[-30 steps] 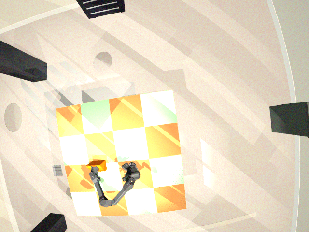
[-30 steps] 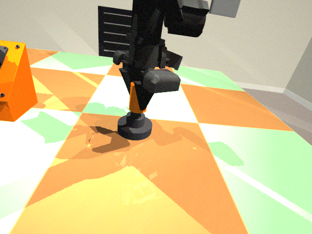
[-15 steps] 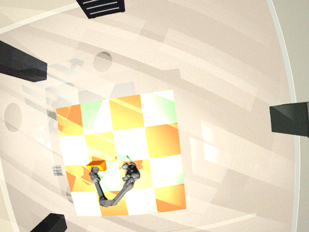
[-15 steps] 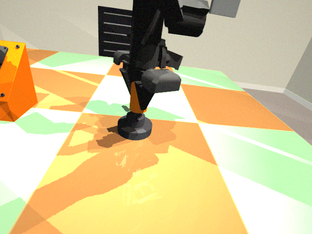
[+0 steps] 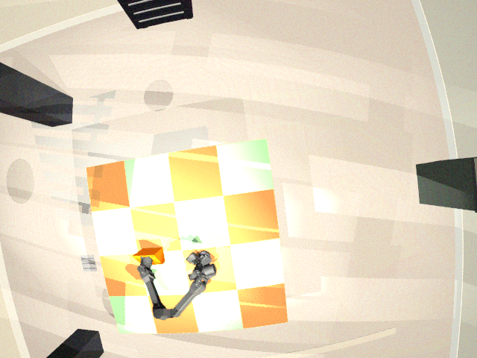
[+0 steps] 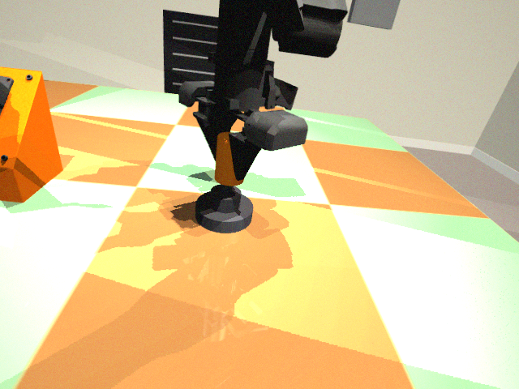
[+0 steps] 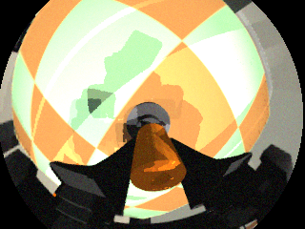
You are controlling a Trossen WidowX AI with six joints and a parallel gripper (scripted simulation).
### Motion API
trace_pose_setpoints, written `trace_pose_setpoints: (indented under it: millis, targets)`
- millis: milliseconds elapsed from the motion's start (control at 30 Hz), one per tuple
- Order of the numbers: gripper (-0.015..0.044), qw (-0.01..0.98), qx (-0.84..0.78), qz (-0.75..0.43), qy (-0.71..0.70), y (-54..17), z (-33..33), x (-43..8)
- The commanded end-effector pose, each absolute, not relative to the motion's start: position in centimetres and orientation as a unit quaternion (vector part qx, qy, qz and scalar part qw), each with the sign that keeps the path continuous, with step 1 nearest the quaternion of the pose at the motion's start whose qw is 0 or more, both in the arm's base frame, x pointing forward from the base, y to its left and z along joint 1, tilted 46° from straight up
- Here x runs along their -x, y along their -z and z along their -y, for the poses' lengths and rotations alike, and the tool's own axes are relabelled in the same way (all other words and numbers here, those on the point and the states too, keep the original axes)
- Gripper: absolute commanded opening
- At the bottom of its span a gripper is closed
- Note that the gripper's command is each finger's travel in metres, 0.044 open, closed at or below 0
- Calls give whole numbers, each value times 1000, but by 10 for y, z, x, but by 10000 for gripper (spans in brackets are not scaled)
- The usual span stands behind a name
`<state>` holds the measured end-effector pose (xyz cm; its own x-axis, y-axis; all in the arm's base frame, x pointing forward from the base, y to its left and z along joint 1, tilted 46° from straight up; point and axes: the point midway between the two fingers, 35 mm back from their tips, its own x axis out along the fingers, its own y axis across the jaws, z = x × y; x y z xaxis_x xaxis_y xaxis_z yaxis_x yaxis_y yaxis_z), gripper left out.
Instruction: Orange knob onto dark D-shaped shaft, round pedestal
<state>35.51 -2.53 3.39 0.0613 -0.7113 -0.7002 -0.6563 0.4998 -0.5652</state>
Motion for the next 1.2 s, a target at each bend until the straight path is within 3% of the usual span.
trace_pose_setpoints:
  millis: [0, 1167]
  targets:
    - [0, 521, 510, -684, 13, -32, 26, -353]
    - [0, 514, 517, -684, 4, -33, 24, -354]
